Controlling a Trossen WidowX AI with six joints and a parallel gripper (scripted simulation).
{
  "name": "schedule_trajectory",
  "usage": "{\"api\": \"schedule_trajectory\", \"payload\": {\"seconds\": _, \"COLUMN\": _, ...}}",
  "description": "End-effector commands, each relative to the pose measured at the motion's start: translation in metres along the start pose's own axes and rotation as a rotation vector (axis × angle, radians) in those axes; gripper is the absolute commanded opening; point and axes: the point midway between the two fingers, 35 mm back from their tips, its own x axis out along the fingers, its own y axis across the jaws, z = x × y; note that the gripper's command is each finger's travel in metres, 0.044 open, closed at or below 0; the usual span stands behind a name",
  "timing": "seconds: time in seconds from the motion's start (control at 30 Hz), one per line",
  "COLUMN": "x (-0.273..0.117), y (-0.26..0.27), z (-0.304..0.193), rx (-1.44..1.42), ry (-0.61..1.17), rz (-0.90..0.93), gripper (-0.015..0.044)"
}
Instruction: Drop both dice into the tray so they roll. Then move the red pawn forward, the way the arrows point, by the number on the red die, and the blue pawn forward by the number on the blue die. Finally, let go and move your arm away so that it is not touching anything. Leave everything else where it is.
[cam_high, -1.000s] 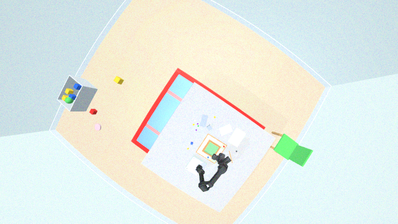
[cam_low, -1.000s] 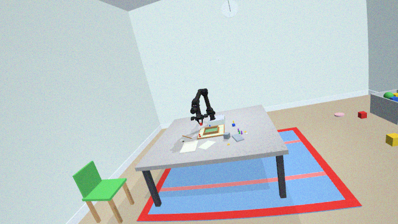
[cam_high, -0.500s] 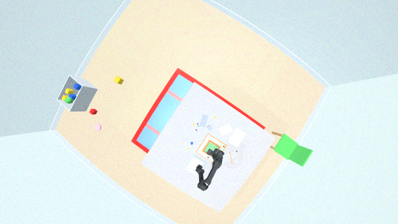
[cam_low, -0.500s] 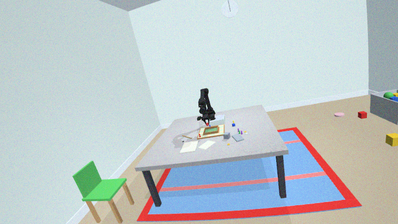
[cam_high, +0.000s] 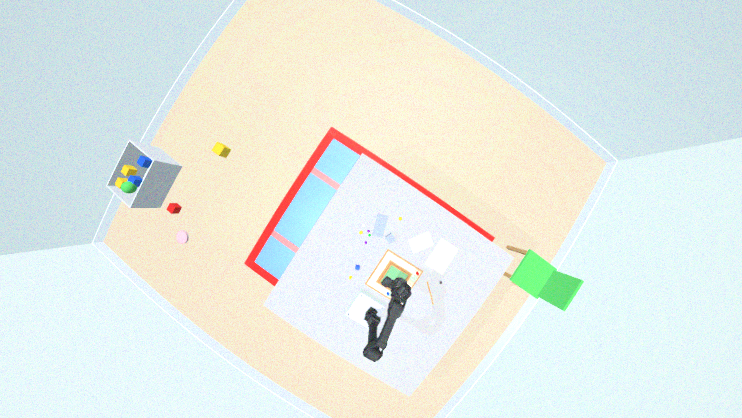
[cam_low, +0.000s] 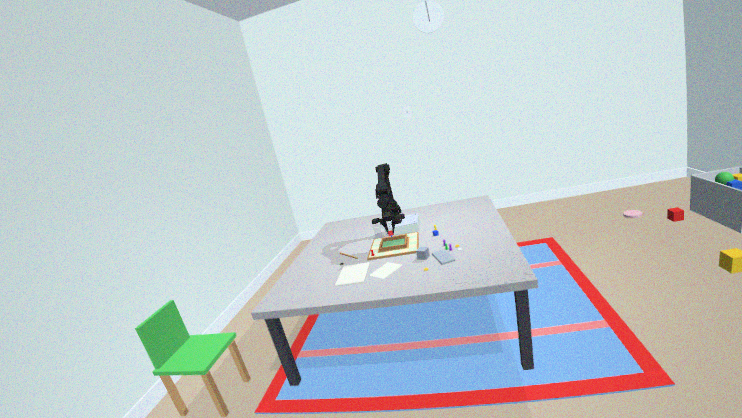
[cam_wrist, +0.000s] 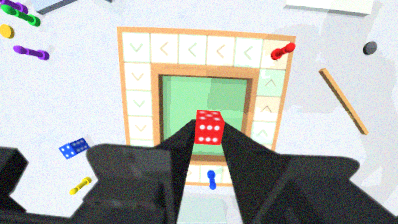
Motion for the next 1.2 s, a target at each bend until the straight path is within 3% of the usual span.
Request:
{"api": "schedule_trajectory", "payload": {"seconds": 0.0, "x": 0.003, "y": 0.000, "z": 0.000, "rx": -0.004, "ry": -0.125, "rz": -0.001, "gripper": 0.0000}}
{"api": "schedule_trajectory", "payload": {"seconds": 0.5, "x": 0.005, "y": 0.001, "z": 0.003, "rx": -0.007, "ry": -0.612, "rz": -0.007, "gripper": 0.0000}}
{"api": "schedule_trajectory", "payload": {"seconds": 0.87, "x": -0.039, "y": 0.002, "z": -0.018, "rx": -0.007, "ry": -0.615, "rz": -0.007, "gripper": 0.0000}}
{"api": "schedule_trajectory", "payload": {"seconds": 1.17, "x": -0.039, "y": 0.002, "z": -0.020, "rx": -0.007, "ry": -0.615, "rz": -0.007, "gripper": 0.0000}}
